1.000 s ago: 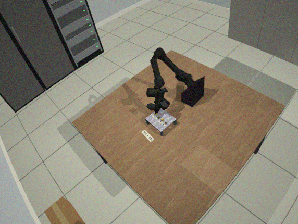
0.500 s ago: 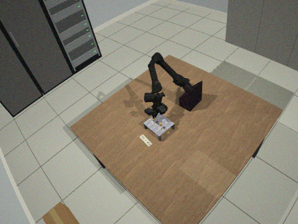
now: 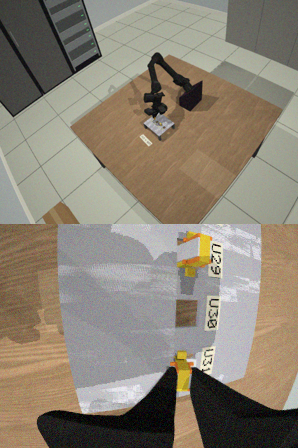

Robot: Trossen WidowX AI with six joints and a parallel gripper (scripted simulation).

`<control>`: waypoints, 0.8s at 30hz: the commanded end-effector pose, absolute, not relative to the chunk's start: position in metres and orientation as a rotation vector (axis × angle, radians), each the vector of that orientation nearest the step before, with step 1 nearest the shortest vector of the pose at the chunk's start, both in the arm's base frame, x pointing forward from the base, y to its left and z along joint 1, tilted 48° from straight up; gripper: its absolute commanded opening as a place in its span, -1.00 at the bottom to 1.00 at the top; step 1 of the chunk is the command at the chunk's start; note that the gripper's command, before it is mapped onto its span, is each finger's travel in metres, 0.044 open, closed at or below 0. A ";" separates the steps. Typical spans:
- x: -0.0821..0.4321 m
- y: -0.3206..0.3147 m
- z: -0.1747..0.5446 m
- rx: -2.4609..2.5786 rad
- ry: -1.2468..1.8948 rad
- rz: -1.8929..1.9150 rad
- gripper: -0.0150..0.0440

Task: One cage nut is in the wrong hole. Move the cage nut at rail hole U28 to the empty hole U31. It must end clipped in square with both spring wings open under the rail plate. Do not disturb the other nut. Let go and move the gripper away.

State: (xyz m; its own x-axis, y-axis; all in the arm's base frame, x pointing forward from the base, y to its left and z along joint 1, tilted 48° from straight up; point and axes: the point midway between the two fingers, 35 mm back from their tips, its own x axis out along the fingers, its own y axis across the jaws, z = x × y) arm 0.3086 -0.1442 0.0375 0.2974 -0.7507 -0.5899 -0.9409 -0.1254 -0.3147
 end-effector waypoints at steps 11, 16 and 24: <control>0.310 -0.145 0.039 -1.912 1.526 0.381 -0.41; 0.310 -0.145 0.039 -1.907 1.532 0.384 -0.41; 0.311 -0.145 0.039 -1.898 1.545 0.389 -0.41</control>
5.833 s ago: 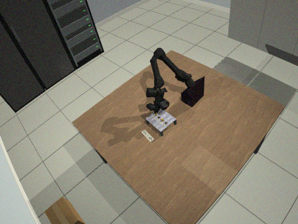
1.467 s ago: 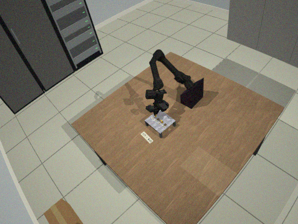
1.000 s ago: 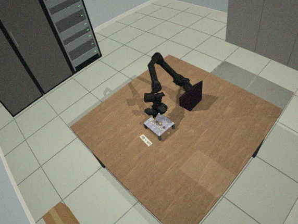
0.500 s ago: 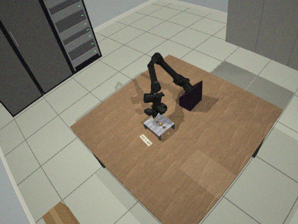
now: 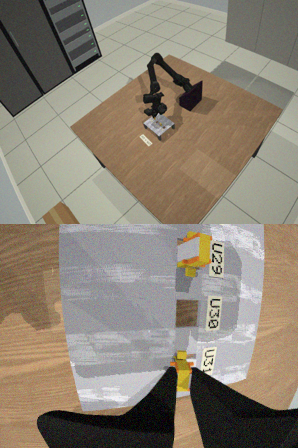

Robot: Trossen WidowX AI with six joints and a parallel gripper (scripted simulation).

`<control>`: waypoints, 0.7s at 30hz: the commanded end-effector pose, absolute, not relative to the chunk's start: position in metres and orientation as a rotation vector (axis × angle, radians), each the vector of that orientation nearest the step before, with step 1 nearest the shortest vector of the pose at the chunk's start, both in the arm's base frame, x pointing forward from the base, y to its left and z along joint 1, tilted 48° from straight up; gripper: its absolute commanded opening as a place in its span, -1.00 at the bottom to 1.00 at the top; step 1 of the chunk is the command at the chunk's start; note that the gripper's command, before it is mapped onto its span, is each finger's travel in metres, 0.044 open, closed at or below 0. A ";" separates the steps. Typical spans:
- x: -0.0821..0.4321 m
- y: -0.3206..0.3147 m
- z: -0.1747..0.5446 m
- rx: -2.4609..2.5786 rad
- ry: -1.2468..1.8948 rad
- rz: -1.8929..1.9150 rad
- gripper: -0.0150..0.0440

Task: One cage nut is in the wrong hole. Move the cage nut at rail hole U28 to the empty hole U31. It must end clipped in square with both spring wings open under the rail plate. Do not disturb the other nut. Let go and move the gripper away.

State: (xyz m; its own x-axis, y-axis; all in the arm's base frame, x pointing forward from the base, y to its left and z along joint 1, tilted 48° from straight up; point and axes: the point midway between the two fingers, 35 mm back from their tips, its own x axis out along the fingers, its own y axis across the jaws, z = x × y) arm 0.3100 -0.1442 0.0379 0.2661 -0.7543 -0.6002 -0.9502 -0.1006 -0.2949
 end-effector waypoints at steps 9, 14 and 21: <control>0.311 -0.145 0.039 -1.890 1.556 0.394 -0.41; 0.312 -0.145 0.039 -1.884 1.566 0.398 -0.41; 0.312 -0.145 0.039 -1.878 1.574 0.402 -0.41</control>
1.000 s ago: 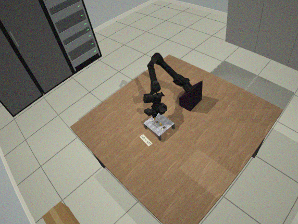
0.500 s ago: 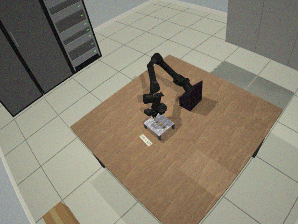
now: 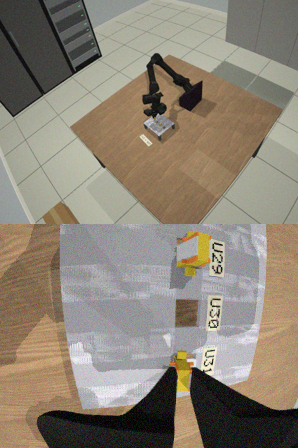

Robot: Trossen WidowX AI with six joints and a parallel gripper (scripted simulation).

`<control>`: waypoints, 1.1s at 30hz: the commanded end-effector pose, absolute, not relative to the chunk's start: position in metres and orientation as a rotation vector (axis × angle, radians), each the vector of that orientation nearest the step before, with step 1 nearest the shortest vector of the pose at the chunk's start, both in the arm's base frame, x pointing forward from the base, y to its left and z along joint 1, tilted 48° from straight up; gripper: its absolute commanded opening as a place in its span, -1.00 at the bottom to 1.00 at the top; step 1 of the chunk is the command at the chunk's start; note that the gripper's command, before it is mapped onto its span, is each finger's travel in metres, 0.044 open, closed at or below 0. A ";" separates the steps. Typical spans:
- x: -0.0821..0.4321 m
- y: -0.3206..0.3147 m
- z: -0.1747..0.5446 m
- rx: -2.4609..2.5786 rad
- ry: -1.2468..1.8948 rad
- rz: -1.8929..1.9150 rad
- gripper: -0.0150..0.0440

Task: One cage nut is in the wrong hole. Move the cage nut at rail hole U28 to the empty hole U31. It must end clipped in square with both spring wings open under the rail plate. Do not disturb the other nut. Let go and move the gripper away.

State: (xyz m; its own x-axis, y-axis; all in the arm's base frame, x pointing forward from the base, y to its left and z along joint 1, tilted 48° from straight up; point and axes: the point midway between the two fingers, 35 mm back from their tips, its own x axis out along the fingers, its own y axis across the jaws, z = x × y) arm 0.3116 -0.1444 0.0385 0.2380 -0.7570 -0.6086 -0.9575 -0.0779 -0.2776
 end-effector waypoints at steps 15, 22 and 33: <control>0.313 -0.145 0.039 -1.862 1.595 0.411 -0.41; 0.313 -0.145 0.039 -1.856 1.604 0.415 -0.41; 0.314 -0.145 0.040 -1.844 1.620 0.422 -0.41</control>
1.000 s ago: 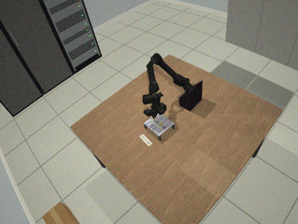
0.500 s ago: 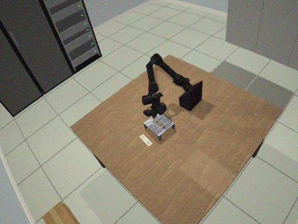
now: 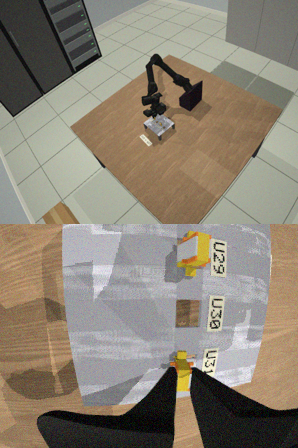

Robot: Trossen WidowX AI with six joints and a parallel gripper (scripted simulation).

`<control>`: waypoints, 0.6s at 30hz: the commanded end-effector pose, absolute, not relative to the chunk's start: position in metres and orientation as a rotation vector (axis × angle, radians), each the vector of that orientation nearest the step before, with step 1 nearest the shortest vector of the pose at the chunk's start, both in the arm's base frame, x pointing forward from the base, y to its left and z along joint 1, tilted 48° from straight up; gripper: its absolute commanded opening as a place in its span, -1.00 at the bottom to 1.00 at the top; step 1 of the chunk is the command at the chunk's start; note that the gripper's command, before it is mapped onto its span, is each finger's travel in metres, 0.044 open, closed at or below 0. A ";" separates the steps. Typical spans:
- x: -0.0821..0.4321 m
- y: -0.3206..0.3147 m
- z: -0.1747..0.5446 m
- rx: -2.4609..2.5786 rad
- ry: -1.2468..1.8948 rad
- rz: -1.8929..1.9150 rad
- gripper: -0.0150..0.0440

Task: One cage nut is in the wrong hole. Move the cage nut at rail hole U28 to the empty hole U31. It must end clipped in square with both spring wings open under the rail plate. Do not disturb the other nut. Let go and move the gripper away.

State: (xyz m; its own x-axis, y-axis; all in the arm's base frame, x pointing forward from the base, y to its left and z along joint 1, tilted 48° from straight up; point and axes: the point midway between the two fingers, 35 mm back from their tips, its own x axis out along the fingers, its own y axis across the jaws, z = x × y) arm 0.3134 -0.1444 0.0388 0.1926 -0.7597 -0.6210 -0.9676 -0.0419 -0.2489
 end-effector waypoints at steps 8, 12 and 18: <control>0.315 -0.145 0.040 -1.835 1.632 0.427 -0.41; 0.315 -0.145 0.040 -1.832 1.636 0.429 -0.41; 0.315 -0.145 0.040 -1.825 1.645 0.433 -0.41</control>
